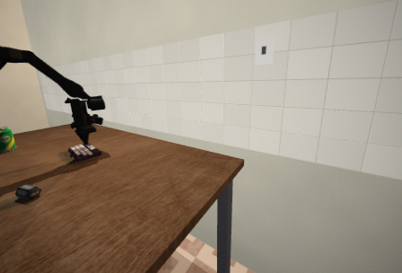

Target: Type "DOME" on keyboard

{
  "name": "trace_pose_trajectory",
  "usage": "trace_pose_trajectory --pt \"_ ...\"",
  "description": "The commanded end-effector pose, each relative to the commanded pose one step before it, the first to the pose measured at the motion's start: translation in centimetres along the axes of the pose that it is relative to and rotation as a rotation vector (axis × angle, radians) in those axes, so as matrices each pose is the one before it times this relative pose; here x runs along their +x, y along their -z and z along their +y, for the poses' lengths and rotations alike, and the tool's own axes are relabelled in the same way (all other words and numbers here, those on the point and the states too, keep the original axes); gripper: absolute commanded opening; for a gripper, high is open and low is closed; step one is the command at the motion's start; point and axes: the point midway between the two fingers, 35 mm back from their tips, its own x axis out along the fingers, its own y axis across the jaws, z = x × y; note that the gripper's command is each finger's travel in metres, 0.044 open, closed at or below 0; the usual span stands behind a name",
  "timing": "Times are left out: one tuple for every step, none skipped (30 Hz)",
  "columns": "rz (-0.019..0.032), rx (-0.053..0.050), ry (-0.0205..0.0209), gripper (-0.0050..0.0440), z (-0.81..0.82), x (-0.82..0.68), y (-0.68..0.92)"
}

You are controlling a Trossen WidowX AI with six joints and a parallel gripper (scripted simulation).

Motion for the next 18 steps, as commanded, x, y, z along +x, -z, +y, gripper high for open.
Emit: trace_pose_trajectory --pt "-0.00780 -0.0187 -0.00398 -0.0050 0.352 -0.187 -0.492" --pt "0.01648 0.0030 0.00268 -0.0050 0.061 0.676 0.636" --pt "0.00004 0.0002 0.00000 -0.0050 0.000 0.417 -0.001" --pt "0.00004 0.0023 0.00000 -0.0050 0.000 0.416 0.005" --pt "0.00003 0.0014 0.00000 -0.0050 0.000 0.249 0.006" --pt "-0.00008 0.0007 0.00002 -0.0050 -0.024 0.080 0.003" --pt "-0.00016 -0.0002 0.00005 -0.0050 -0.045 -0.006 0.001" --pt "-0.00023 -0.0001 0.00003 -0.0050 -0.017 0.023 -0.009" --pt "0.00003 -0.0002 -0.00001 -0.0050 0.006 0.052 -0.001" --pt "0.00004 -0.0002 -0.00001 -0.0050 0.011 0.077 -0.002" --pt "0.00006 -0.0002 -0.00002 -0.0050 0.015 0.104 -0.002" --pt "0.00007 -0.0003 -0.00002 -0.0050 0.017 0.120 -0.002" --pt "0.00008 -0.0004 -0.00002 -0.0050 0.019 0.136 -0.002" --pt "0.00007 -0.0003 -0.00002 -0.0050 0.016 0.148 -0.001" --pt "0.00001 0.0001 0.00000 -0.0050 0.001 0.153 0.000" --pt "0.00001 0.0000 0.00000 -0.0050 0.000 0.155 0.001" --pt "0.00000 0.0000 0.00000 -0.0050 0.000 0.000 0.000" --pt "0.00000 0.0000 0.00000 -0.0050 0.000 0.000 0.000"
